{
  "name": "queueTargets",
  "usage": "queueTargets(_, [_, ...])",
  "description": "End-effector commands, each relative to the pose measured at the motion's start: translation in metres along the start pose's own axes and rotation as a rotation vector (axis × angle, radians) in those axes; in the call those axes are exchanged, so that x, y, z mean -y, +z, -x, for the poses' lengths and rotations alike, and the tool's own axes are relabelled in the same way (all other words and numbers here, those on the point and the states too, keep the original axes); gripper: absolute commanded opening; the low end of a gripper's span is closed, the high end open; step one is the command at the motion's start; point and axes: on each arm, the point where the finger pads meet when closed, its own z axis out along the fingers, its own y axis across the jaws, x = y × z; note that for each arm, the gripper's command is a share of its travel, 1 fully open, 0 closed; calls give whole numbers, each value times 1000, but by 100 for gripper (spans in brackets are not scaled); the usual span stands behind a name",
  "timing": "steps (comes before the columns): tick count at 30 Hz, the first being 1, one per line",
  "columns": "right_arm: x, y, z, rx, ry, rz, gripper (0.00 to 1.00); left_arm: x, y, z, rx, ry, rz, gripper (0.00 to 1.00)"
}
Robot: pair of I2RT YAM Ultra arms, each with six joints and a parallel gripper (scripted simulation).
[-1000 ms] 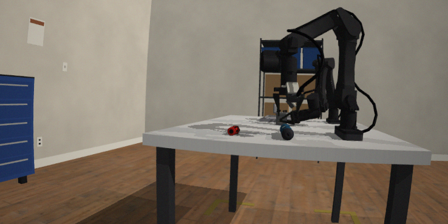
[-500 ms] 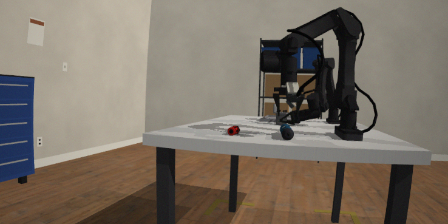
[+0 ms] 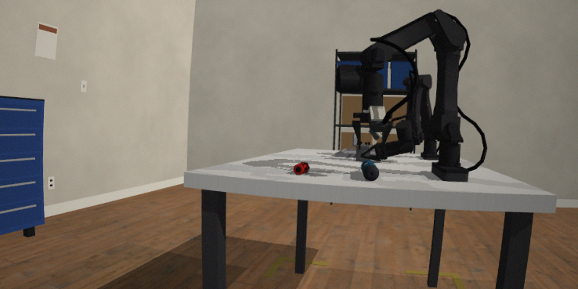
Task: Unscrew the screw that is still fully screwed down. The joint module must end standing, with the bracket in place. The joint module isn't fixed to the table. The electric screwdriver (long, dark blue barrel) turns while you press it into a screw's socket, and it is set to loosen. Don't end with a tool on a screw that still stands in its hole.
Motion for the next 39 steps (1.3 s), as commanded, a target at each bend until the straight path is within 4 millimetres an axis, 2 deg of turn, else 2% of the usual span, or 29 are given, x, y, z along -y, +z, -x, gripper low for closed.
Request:
queueTargets(1, [-7, 5, 12, 11, 21, -3, 86, 6, -8, 2, 26, 2, -12, 65])
queueTargets(33, [-8, 6, 15, 12, 30, -1, 86, 6, -8, 2, 26, 2, -12, 65])
queueTargets(34, [-5, 3, 6, 3, 12, 2, 86, 6, -8, 2, 26, 2, -12, 65])
queueTargets(39, [-5, 3, 6, 3, 12, 2, 86, 6, -8, 2, 26, 2, -12, 65])
